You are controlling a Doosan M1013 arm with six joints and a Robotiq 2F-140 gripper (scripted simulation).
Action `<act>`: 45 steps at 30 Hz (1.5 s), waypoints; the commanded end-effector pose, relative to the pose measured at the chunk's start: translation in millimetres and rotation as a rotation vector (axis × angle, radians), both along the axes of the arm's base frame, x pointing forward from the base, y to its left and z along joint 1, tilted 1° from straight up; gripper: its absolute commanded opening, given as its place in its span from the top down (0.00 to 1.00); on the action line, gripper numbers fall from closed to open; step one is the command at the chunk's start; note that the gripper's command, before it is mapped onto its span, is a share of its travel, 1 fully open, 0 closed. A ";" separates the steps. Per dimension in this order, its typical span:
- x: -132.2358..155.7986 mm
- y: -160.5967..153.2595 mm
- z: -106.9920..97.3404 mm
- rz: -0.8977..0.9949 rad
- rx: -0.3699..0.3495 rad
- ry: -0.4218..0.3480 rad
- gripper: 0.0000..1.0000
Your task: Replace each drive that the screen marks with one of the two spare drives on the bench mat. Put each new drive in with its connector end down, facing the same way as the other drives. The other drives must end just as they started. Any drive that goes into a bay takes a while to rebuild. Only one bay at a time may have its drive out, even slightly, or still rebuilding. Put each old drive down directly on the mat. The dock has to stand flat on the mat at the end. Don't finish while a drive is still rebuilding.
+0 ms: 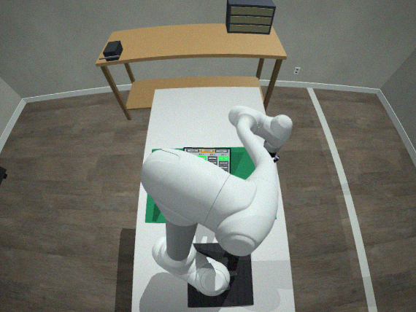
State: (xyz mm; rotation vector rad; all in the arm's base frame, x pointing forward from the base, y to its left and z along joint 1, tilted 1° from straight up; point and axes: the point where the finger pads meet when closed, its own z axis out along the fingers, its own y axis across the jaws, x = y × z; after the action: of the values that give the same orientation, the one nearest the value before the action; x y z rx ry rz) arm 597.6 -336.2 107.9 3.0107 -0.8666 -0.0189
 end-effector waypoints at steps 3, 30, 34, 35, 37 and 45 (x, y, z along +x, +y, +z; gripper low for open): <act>0.3 -0.2 -7.2 0.000 0.000 -0.001 0.60; -0.2 -0.4 -43.9 0.000 0.000 -0.001 0.60; -0.2 -0.4 -45.2 0.000 0.000 -0.001 0.60; -0.2 -0.4 -45.4 0.000 0.000 -0.001 0.60; -0.2 -0.4 -45.5 0.000 0.000 -0.001 0.60; -0.2 -0.4 -45.6 0.000 0.000 -0.001 0.60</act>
State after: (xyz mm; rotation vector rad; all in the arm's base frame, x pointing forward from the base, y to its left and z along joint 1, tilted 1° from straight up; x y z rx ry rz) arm 597.0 -336.4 61.6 3.0107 -0.8665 -0.0188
